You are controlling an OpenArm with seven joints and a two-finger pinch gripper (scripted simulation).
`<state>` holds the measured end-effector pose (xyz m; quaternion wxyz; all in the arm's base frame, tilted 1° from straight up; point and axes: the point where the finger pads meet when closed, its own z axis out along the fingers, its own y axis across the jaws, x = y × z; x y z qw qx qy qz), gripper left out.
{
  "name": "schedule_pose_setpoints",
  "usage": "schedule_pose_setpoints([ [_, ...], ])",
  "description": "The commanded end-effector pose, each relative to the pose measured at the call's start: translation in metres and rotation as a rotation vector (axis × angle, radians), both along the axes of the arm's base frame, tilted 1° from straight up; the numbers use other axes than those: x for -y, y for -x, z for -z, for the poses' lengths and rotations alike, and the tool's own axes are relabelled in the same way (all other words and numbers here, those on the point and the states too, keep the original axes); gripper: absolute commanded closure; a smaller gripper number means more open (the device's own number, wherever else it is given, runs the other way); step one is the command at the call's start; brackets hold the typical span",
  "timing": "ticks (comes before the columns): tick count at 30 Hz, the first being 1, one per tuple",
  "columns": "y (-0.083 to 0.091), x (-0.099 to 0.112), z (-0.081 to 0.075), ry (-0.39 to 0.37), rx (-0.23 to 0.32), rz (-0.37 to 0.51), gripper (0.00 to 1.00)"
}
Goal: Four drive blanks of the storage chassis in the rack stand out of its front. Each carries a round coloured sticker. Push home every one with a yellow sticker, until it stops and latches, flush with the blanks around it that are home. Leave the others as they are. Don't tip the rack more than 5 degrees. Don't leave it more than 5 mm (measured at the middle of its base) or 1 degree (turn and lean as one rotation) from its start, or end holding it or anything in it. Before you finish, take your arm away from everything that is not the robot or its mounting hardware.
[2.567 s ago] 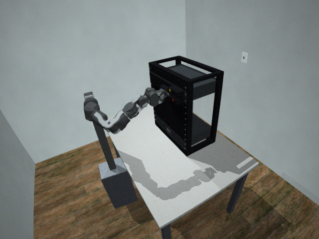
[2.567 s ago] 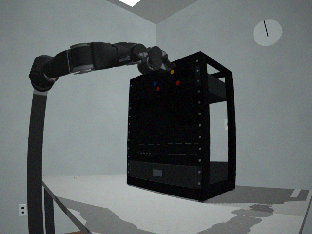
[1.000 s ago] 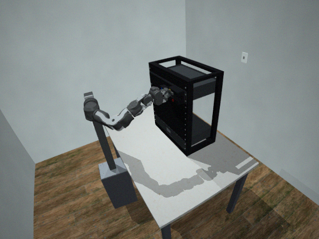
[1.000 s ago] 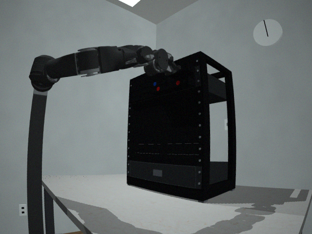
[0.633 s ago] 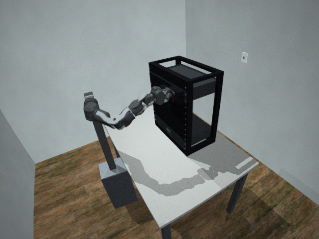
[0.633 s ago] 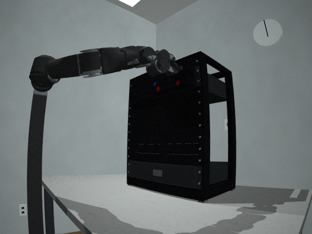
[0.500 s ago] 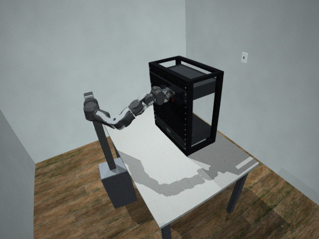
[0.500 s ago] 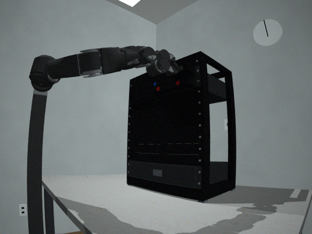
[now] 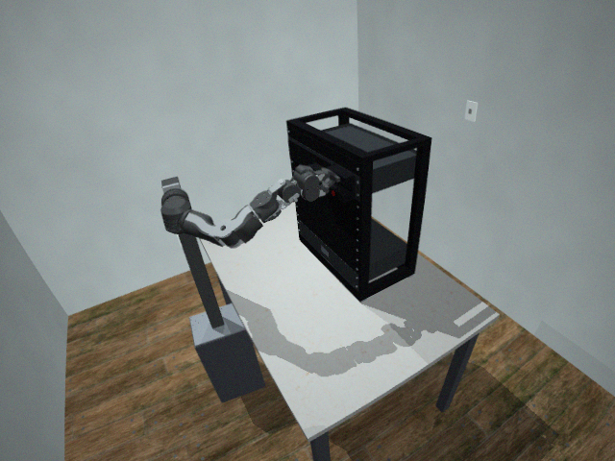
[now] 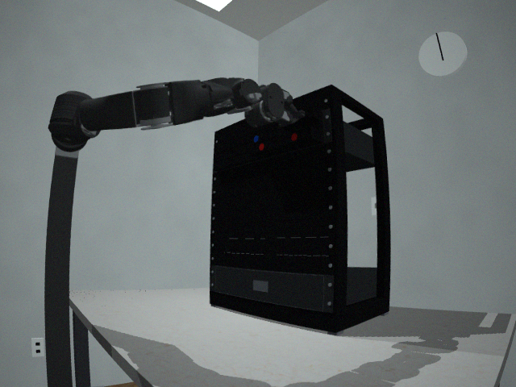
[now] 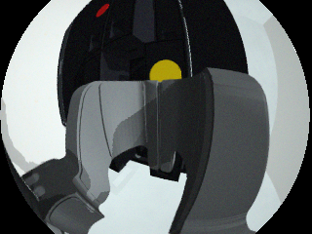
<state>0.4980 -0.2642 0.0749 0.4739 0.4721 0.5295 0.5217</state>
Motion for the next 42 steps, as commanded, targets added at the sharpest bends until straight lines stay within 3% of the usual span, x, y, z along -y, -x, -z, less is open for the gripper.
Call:
schedule_pose_setpoints([
  [1,0.000,-0.005,-0.003,0.004,0.010,-0.013,1.00],
  [14,-0.010,-0.007,-0.002,0.002,0.007,-0.012,1.00],
  [42,-0.014,-0.010,-0.002,0.002,0.007,-0.012,1.00],
])
